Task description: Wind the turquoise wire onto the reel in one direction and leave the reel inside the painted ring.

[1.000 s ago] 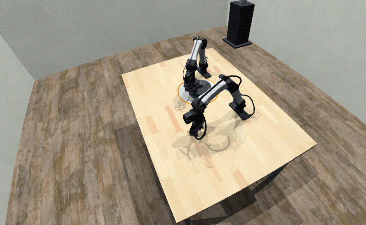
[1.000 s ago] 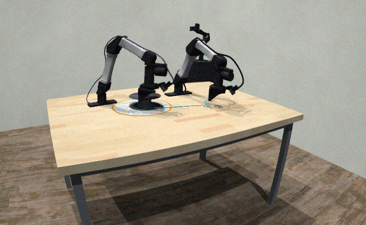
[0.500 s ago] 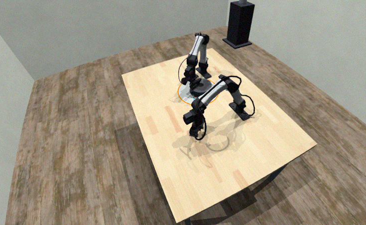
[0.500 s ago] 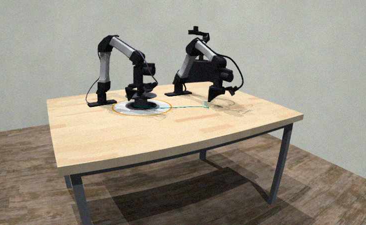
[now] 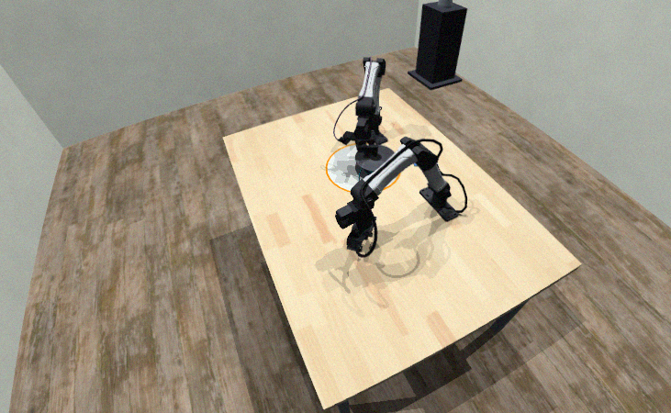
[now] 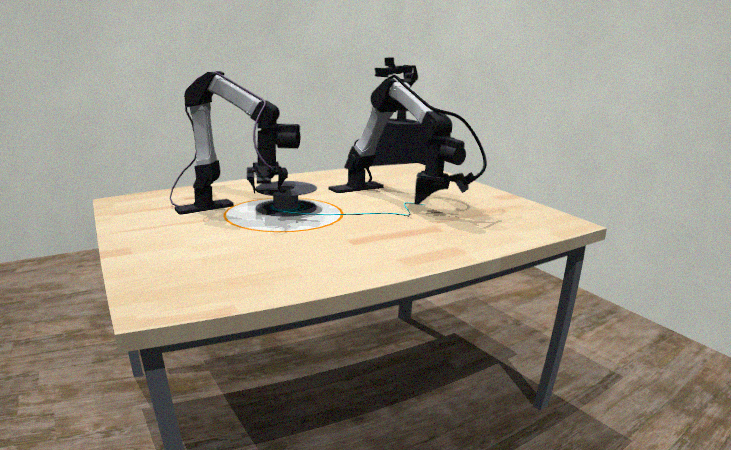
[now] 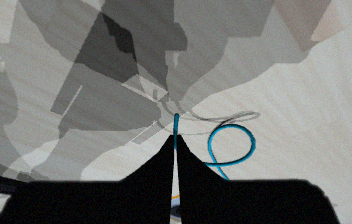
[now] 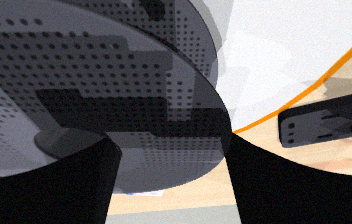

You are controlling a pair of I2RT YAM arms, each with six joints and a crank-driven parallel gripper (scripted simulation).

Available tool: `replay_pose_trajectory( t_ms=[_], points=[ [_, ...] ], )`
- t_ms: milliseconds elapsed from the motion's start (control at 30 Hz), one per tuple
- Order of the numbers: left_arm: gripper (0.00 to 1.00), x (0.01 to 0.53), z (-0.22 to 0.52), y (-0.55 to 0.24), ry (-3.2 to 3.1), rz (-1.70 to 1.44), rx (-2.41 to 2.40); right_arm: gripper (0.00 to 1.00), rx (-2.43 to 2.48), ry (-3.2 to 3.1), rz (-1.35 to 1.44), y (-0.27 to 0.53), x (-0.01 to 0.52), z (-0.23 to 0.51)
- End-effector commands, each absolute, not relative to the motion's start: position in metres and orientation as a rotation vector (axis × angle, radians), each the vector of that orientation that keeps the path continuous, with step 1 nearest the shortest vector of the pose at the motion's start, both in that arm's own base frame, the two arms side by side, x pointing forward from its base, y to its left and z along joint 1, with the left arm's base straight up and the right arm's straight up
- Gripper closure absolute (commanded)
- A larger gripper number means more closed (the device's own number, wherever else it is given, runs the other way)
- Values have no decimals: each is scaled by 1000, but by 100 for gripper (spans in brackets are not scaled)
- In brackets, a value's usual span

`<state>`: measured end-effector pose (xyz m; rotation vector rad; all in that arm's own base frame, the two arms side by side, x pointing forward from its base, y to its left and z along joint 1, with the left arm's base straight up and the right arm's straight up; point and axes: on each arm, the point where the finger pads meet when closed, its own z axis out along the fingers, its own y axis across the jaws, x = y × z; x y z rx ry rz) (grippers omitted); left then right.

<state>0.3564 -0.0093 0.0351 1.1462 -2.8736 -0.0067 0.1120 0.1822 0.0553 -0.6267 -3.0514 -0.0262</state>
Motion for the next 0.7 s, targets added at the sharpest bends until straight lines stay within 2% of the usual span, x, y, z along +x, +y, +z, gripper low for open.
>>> replay_pose_trajectory(
  t_ms=[0,167,200,267,567,667],
  points=[
    [100,362,49,-4,-2928,0,1140,25,-1160,-2911,-21,194,120,52],
    [100,363,50,-3,-2914,0,1174,25,-1398,-2806,-13,191,127,52],
    [100,363,51,-3,-2887,10,1215,25,-1579,-2716,0,189,128,52],
    [100,363,51,-3,-2872,15,1240,25,-1579,-2716,0,184,130,52],
    [100,364,55,-6,-2847,6,1317,0,-1579,-2716,0,184,130,52],
    [100,365,56,-7,-2845,6,1319,0,-1579,-2716,0,197,128,55]
  ],
)
